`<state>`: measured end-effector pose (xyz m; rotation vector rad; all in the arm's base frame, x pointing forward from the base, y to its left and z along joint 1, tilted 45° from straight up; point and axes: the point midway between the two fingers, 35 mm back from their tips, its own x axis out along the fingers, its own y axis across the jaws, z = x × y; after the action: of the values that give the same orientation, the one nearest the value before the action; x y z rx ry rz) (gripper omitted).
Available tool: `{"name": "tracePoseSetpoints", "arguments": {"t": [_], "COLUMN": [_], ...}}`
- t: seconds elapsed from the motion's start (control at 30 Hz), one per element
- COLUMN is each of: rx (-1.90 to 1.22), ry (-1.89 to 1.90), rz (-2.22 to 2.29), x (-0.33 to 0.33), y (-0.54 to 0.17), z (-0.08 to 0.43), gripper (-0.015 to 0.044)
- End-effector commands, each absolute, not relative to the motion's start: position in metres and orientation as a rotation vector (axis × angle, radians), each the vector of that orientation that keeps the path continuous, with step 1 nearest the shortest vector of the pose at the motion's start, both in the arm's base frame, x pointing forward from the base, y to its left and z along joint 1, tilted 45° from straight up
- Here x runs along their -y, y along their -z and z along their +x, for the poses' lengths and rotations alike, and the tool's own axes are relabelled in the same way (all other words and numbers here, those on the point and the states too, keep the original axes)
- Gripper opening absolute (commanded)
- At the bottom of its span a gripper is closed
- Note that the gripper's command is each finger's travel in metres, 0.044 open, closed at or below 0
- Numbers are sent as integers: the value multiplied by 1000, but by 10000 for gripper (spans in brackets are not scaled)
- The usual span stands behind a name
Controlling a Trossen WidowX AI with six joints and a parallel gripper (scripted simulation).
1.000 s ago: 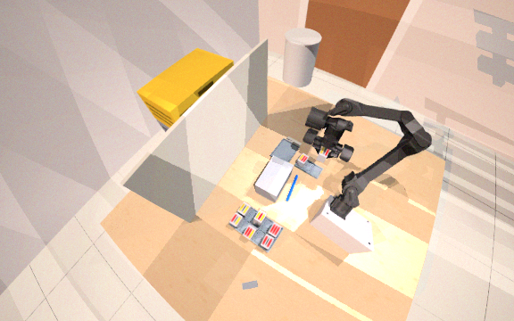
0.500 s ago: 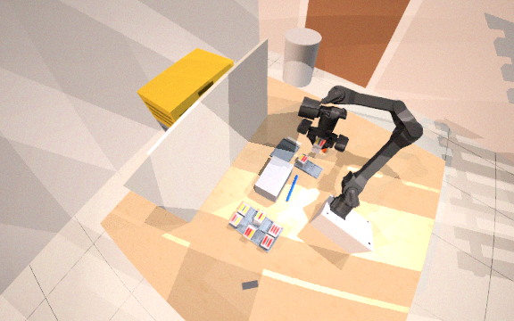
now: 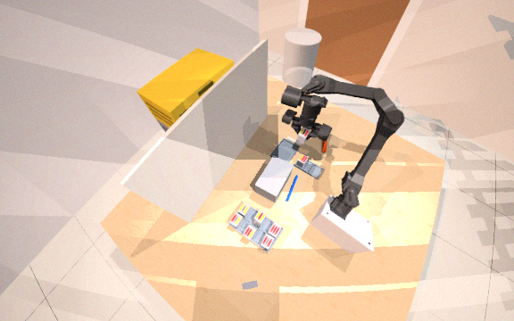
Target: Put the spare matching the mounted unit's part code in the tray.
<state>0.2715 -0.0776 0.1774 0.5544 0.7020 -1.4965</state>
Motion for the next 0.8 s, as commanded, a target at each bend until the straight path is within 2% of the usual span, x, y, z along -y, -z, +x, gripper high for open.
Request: {"name": "tracePoseSetpoints", "arguments": {"t": [0.0,0.37,0.77], "rx": [-695,-692,-693], "ry": [1493,1493,1492], "rz": [551,552,554], "x": [80,88,93], "y": [-177,-168,-162], "z": [290,339,341], "gripper": [0,0,0]}}
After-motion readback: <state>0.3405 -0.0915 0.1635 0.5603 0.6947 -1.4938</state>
